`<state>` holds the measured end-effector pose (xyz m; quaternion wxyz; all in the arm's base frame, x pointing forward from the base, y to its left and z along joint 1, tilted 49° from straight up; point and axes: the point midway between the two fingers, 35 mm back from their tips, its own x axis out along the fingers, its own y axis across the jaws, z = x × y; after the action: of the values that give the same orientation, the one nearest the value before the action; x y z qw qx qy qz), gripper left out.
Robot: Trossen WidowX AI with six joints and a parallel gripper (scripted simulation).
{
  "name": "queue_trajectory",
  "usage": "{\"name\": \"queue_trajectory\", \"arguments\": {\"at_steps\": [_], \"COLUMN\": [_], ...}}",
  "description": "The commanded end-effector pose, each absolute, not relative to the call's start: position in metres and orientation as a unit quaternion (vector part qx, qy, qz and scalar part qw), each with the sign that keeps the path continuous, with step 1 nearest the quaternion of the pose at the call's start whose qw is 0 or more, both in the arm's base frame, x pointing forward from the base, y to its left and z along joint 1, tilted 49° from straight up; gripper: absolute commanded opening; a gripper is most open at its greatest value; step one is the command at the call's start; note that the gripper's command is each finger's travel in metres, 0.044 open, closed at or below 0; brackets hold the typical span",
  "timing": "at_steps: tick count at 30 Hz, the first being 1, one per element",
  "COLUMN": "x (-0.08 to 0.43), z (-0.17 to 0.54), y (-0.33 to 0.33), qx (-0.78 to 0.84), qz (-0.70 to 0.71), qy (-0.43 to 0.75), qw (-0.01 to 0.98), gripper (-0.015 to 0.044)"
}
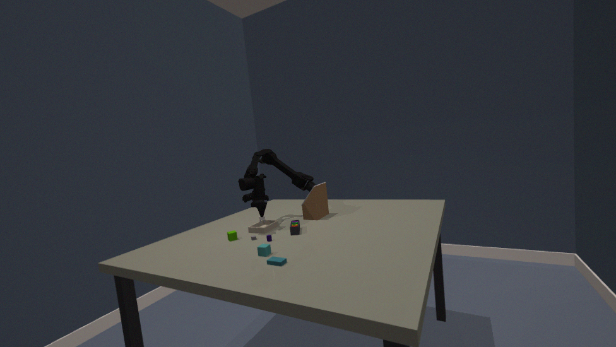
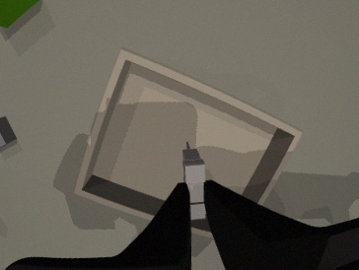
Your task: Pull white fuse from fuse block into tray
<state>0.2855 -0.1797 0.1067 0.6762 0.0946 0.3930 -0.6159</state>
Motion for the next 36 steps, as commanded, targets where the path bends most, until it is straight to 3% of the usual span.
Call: {"name": "queue_trajectory", "arguments": {"at_steps": [1,10,23,36], "x": [0.283,0.282,0.284,0.285], "z": [0.099,0.098,0.102,0.123], "y": [-0.186,-0.188,-0.185,-0.158], "qx": [0.093,0.092,0.093,0.093], "qz": [-0.617,-0.617,-0.617,-0.617], "qy": [0.397,0.397,0.394,0.398], "qw": [0.673,0.673,0.675,0.673], "gripper": [0.0000,0.0000,0.0330,0.0330]}}
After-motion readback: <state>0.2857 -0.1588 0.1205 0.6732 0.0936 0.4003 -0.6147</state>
